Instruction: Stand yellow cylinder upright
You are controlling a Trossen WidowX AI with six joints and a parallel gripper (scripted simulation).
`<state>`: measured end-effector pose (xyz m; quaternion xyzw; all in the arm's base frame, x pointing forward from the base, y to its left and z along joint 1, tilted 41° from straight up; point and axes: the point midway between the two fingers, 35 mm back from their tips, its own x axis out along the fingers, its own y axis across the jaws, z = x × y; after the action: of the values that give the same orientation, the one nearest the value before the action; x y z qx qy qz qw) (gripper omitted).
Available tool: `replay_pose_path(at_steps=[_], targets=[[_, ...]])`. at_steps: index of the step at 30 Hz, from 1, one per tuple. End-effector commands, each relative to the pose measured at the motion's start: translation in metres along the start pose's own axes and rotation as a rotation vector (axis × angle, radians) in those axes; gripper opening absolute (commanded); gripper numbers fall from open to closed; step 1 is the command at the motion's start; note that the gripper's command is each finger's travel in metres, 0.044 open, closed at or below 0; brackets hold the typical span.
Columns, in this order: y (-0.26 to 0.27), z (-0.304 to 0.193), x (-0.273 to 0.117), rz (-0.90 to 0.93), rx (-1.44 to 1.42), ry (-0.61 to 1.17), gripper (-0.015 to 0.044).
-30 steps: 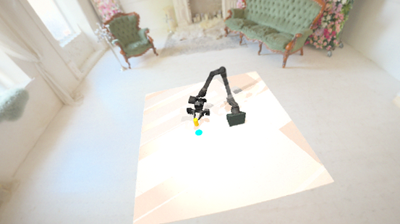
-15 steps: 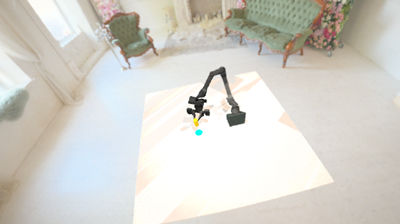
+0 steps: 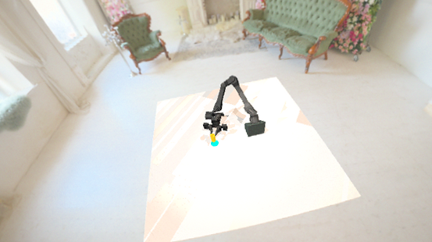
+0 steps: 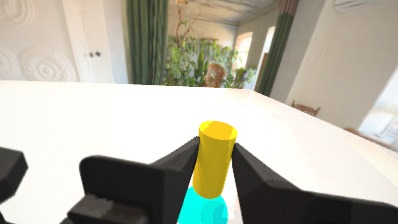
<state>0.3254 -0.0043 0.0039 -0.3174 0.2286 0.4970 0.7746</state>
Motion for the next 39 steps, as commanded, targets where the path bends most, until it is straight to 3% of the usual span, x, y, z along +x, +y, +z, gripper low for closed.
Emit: replay_pose_path(at_steps=[1,21,32,39], targets=[[0.000,-0.013,0.001,-0.004,-0.005,-0.008,0.0105],[0.000,-0.039,0.001,0.000,0.005,0.001,0.0105],[0.000,-0.039,0.001,0.000,0.005,0.001,0.0394],[-0.001,-0.029,0.001,0.000,0.003,0.002,0.0400]])
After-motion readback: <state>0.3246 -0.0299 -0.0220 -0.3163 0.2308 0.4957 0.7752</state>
